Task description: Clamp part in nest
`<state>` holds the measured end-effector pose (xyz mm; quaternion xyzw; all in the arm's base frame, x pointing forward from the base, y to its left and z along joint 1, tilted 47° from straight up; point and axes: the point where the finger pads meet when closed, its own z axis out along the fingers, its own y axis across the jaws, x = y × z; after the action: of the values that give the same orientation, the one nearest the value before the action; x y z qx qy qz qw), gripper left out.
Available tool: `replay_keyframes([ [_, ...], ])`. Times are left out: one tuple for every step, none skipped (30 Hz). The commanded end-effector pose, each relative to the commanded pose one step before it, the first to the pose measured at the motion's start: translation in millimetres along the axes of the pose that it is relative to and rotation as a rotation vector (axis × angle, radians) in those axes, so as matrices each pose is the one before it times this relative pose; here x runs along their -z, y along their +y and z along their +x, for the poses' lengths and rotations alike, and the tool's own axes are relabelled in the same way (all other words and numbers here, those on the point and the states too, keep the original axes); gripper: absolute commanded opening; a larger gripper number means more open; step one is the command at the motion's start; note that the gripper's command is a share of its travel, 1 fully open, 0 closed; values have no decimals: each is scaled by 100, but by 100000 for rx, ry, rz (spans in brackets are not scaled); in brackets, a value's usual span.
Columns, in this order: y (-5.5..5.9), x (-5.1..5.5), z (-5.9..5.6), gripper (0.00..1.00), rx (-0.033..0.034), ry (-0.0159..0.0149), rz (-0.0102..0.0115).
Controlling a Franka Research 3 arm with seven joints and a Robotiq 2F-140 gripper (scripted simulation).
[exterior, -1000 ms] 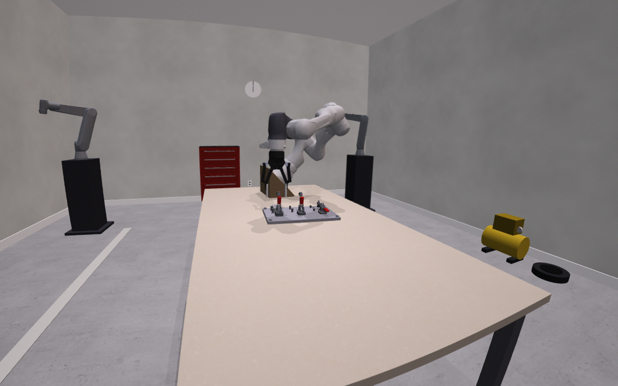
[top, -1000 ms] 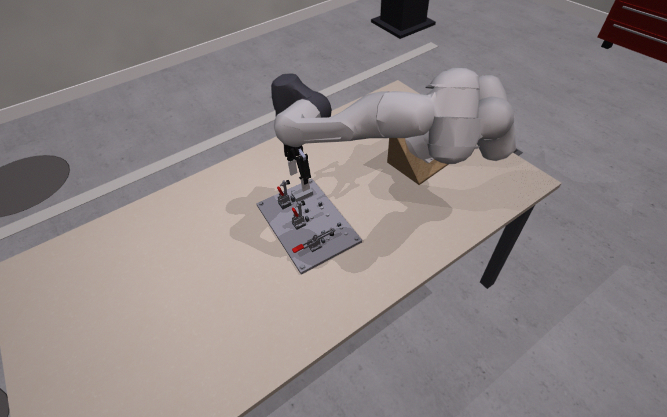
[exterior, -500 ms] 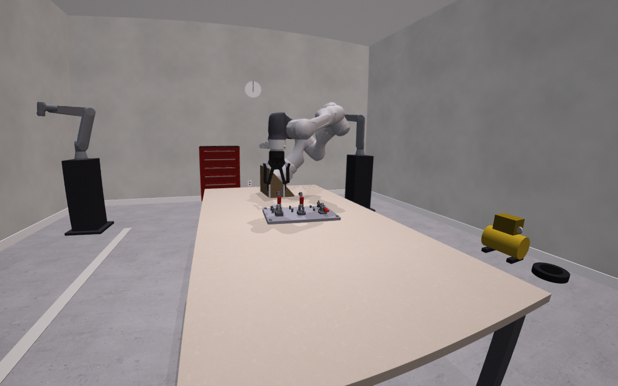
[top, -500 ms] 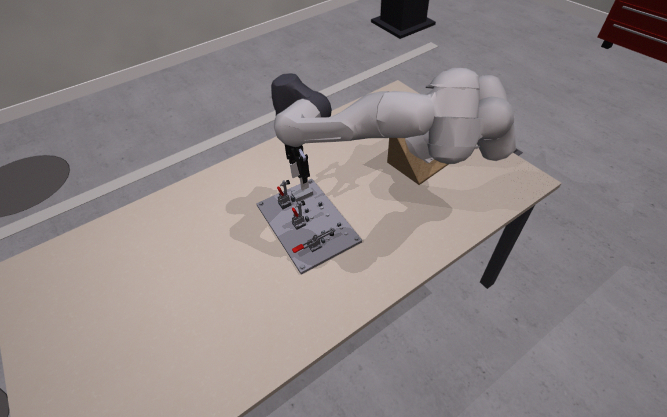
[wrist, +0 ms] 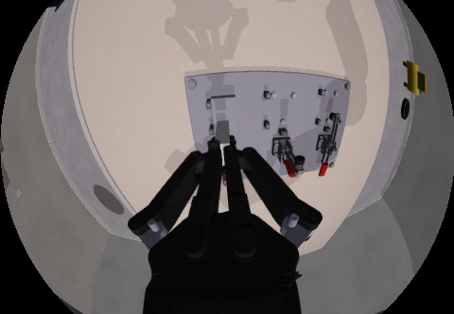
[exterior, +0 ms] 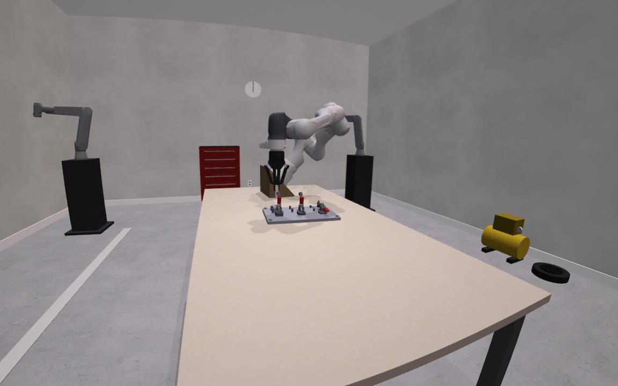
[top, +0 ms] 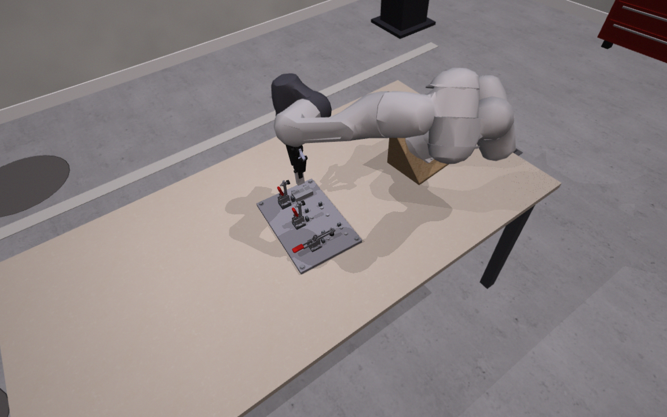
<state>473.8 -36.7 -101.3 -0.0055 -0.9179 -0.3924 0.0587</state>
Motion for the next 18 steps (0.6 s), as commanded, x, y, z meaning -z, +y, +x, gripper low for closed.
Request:
replay_keyframes([
  [49, 144, -38, 0, -225, 64, -13],
  [0, 0, 0, 0, 0, 0, 0],
  [0, 0, 0, 0, 0, 0, 0],
  [0, 0, 0, 0, 0, 0, 0],
  [0, 0, 0, 0, 0, 0, 0],
  [0, 0, 0, 0, 0, 0, 0],
  [0, 0, 0, 0, 0, 0, 0],
  [0, 0, 0, 0, 0, 0, 0],
  [0, 0, 0, 0, 0, 0, 0],
  [0, 0, 0, 0, 0, 0, 0],
  [0, 0, 0, 0, 0, 0, 0],
  [0, 0, 0, 0, 0, 0, 0],
  [0, 0, 0, 0, 0, 0, 0],
  [0, -2, 0, 0, 0, 0, 0],
  [0, -15, 0, 0, 0, 0, 0],
  [0, -38, 0, 0, 0, 0, 0],
  [0, -66, 0, 0, 0, 0, 0],
  [0, -97, 0, 0, 0, 0, 0],
])
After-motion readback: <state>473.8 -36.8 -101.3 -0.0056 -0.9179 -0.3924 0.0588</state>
